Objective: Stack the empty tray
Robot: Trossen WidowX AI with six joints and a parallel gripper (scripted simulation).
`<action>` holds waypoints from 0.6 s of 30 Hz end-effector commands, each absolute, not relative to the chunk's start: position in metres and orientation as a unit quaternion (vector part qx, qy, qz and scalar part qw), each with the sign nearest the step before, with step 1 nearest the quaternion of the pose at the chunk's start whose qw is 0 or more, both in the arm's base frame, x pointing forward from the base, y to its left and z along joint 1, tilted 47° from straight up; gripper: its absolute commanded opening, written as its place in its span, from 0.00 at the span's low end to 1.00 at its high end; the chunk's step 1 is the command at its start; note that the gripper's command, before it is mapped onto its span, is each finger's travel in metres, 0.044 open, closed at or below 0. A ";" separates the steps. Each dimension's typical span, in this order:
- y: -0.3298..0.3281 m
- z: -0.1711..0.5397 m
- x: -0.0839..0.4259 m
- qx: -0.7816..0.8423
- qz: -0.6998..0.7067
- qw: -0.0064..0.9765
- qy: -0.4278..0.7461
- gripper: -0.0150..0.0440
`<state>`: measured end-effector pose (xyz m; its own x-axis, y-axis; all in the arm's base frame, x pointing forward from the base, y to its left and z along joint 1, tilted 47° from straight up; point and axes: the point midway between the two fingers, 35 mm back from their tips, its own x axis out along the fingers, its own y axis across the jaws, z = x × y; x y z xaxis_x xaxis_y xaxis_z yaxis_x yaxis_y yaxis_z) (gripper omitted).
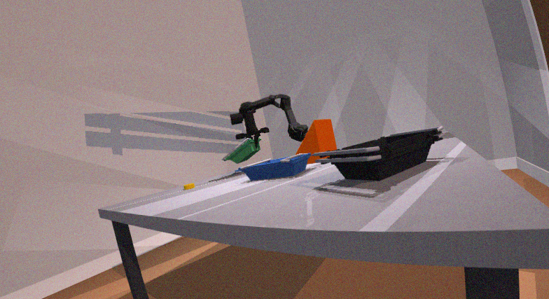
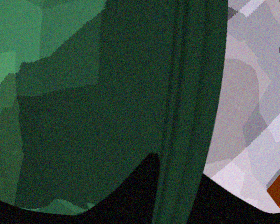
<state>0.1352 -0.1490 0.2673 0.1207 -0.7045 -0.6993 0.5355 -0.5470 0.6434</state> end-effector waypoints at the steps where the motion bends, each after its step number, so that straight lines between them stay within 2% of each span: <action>1: -0.138 0.282 0.132 0.583 -0.656 0.474 -0.079 0.25; 18: -0.130 0.291 0.129 0.581 -0.654 0.477 -0.081 0.25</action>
